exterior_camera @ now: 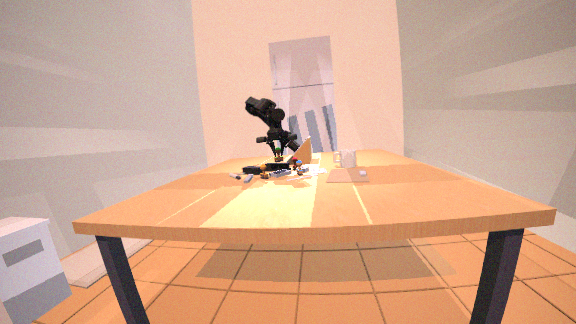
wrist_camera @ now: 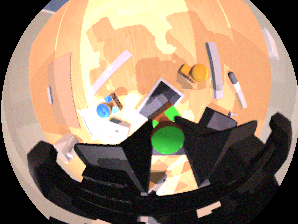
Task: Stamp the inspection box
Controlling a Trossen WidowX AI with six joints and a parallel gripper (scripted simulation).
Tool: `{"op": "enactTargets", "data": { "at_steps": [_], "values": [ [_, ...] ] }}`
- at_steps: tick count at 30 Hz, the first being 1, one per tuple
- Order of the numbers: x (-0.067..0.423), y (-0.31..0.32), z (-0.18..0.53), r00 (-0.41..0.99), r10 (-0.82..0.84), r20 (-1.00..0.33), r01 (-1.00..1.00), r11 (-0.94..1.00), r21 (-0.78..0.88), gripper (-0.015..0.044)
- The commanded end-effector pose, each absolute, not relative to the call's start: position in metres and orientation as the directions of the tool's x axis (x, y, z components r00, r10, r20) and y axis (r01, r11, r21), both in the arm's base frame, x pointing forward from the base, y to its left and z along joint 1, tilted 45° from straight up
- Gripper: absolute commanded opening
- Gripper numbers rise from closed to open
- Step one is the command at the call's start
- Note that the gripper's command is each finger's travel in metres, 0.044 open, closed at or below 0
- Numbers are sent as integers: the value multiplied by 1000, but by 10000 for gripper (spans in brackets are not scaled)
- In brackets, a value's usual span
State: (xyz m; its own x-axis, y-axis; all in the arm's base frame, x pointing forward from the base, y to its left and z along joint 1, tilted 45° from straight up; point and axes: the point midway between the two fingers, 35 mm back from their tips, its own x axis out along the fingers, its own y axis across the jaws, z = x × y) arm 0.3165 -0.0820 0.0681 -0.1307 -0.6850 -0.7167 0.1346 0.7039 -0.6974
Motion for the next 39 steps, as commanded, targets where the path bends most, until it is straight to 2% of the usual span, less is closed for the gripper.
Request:
{"op": "enactTargets", "data": {
  "at_steps": [1, 39],
  "values": [
    [315, -84, 65, -136, -683, -718, 131, 706, -697, 0],
    [312, -102, 47, -136, -683, -718, 133, 705, -696, 0]
  ]
}}
